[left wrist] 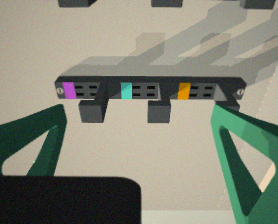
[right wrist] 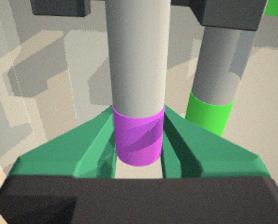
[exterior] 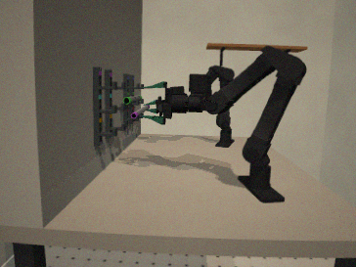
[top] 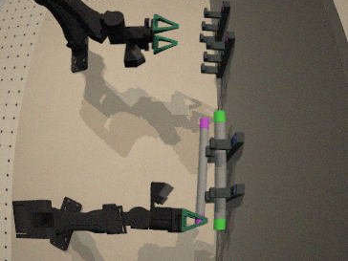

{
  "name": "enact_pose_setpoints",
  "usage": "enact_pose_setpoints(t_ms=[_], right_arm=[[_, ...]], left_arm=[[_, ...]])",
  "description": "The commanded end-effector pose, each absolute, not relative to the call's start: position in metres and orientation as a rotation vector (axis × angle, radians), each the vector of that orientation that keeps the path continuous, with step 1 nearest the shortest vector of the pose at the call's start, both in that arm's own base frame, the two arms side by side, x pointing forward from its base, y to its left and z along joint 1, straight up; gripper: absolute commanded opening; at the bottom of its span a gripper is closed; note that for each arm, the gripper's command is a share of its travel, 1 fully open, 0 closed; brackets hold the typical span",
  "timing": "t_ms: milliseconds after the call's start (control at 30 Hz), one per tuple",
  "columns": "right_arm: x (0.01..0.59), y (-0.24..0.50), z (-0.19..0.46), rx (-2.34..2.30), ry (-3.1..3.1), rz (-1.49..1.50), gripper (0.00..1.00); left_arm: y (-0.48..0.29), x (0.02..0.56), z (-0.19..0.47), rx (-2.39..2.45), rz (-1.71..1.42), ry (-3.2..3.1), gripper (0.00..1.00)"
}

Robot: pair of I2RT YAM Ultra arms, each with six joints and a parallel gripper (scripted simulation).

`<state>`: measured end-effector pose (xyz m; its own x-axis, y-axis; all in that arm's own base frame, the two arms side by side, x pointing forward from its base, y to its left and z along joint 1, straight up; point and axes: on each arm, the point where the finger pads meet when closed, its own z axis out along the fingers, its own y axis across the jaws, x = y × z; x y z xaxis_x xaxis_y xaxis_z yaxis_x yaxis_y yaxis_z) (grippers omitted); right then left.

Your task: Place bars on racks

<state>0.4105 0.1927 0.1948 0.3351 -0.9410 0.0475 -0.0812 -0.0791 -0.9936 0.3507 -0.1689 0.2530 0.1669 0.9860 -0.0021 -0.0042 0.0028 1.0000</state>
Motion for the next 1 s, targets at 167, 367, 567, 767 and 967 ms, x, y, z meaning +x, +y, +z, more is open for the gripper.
enact_pose_setpoints(t_ms=[167, 367, 567, 767, 967], right_arm=[[0.402, 0.194, 0.228, -1.353, 0.951, -0.958, 0.0], [0.397, 0.192, 0.227, -1.353, 0.951, -0.958, 0.0], [0.393, 0.19, 0.226, -1.353, 0.951, -0.958, 0.0], [0.39, 0.189, 0.226, -1.353, 0.95, -0.958, 0.0], [0.386, 0.187, 0.226, -1.353, 0.95, -0.958, 0.0]], left_arm=[[-0.171, 0.349, 0.249, 1.285, 1.083, 1.083, 1.0], [-0.171, 0.349, 0.249, 1.285, 1.083, 1.083, 1.0], [-0.171, 0.349, 0.249, 1.285, 1.083, 1.083, 1.0], [-0.171, 0.349, 0.249, 1.285, 1.083, 1.083, 1.0], [-0.171, 0.349, 0.249, 1.285, 1.083, 1.083, 1.0]])
